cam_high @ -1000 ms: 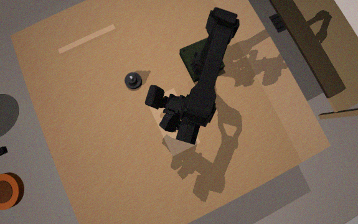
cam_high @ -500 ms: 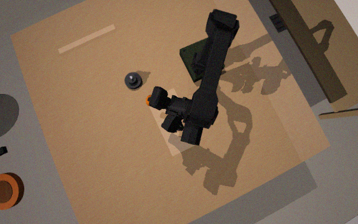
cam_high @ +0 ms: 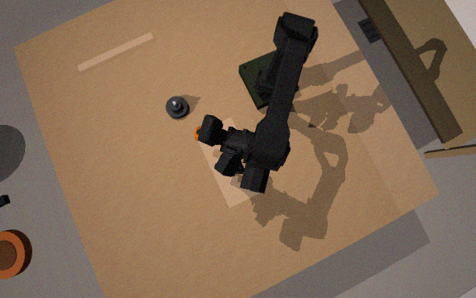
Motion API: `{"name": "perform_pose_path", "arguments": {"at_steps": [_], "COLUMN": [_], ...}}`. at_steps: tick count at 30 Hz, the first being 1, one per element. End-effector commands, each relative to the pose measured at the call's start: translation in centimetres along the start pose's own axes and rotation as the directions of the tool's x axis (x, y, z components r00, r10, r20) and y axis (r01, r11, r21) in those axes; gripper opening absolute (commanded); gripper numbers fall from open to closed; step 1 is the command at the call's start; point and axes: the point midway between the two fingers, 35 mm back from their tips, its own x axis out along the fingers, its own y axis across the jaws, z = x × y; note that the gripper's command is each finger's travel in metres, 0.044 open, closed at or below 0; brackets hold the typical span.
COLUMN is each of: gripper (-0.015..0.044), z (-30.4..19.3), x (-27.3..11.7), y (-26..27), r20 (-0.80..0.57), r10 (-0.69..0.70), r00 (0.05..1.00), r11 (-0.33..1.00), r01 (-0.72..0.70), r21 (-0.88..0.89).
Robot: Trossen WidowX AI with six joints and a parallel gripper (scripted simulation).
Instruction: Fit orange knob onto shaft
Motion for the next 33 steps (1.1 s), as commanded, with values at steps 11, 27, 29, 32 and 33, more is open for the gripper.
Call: {"name": "perform_pose_path", "arguments": {"at_steps": [11,27,29,32,33], "gripper": [0.0,0.0,0.0,0.0,0.0], "z": [0.0,0.1,0.1,0.1,0.1], "x": [-0.1,2.1,2.4,2.9,3.0], "y": [-0.1,1.9,2.1,2.5,2.7], "r20": [0.003,-0.003,-0.003,-0.003,-0.003], "r10": [0.0,0.253,0.302,0.374,0.398], "r00": [1.0,0.967,0.953,0.927,0.917], "r11": [1.0,0.967,0.953,0.927,0.917], "r01": [0.0,-0.253,-0.302,-0.374,-0.398], "r21": [0.002,-0.004,-0.004,-0.004,-0.004]}}
